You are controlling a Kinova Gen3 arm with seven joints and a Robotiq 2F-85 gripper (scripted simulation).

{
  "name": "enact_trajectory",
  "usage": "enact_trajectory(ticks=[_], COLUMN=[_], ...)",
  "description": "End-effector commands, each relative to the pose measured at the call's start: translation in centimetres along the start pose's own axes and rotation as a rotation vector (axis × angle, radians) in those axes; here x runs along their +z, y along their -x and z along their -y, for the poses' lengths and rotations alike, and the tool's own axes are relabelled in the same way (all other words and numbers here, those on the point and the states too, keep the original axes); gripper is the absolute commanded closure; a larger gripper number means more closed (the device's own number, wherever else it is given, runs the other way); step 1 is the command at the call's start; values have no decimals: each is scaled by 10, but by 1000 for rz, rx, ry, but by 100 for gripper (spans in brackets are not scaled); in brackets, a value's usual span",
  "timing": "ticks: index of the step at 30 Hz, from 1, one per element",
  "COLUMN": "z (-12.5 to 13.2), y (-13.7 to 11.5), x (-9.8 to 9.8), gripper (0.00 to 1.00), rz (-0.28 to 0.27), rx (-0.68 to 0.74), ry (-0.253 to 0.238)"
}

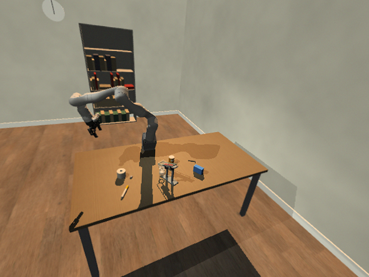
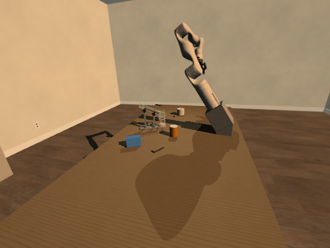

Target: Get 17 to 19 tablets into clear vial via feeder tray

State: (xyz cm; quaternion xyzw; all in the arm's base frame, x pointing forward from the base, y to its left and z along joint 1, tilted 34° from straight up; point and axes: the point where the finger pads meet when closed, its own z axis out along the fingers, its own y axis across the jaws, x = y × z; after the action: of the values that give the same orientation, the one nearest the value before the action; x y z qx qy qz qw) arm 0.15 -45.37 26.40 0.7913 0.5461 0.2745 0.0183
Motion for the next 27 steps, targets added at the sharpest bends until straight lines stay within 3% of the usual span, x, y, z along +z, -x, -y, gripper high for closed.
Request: enact_trajectory(ticks=[1,17,18,23,27], z=[0,0,0,-7,-28], y=[0,0,0,-4,-16], x=[-1,-1,-1,-2,-6], gripper=[0,0,100,100,100], rz=[2,2,2,8,26], rx=[0,0,0,-24,-98], ry=[0,0,0,4,16])
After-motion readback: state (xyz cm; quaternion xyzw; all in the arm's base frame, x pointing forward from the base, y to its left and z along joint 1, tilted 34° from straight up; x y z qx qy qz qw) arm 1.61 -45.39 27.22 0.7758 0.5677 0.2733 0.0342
